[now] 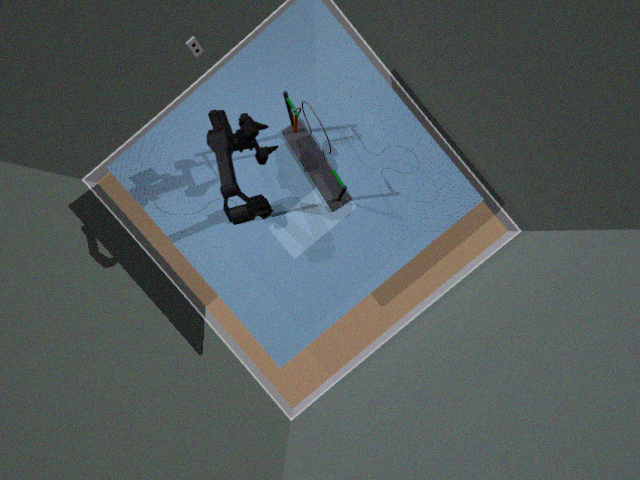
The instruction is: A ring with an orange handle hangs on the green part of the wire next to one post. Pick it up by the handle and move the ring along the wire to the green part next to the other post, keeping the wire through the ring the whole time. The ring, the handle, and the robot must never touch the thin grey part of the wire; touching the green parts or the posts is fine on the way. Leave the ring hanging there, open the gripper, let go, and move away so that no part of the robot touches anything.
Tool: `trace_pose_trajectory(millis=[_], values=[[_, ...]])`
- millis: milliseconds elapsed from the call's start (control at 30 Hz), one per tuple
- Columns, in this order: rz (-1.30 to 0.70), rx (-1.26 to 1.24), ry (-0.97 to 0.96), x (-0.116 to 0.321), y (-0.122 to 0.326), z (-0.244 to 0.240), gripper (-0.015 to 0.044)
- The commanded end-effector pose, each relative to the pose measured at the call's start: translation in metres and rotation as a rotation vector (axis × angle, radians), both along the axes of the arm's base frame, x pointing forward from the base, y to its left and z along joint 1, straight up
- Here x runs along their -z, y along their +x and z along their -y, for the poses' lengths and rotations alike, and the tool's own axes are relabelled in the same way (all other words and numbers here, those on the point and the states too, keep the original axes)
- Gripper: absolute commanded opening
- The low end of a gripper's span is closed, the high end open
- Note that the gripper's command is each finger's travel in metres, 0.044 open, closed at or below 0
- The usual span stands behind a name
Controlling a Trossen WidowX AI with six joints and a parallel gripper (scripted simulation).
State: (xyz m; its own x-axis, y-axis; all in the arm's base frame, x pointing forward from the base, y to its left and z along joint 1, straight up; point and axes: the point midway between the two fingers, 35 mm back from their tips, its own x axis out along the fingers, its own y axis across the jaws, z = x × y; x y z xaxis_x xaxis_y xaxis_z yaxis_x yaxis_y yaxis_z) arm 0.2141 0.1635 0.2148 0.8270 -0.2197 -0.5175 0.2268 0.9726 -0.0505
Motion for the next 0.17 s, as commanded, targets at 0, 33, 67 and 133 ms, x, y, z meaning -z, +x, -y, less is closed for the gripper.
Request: trace_pose_trajectory(millis=[0,33,67,133], values=[[0.003,0.004,0.000,-0.0001,0.0002,-0.0001,0.0440],[0.003,0.004,0.000,-0.0001,0.0002,-0.0001,0.0440],[0.003,0.004,0.000,-0.0001,0.0002,-0.0001,0.0440],[0.003,0.004,0.000,-0.0001,0.0002,-0.0001,0.0440]])
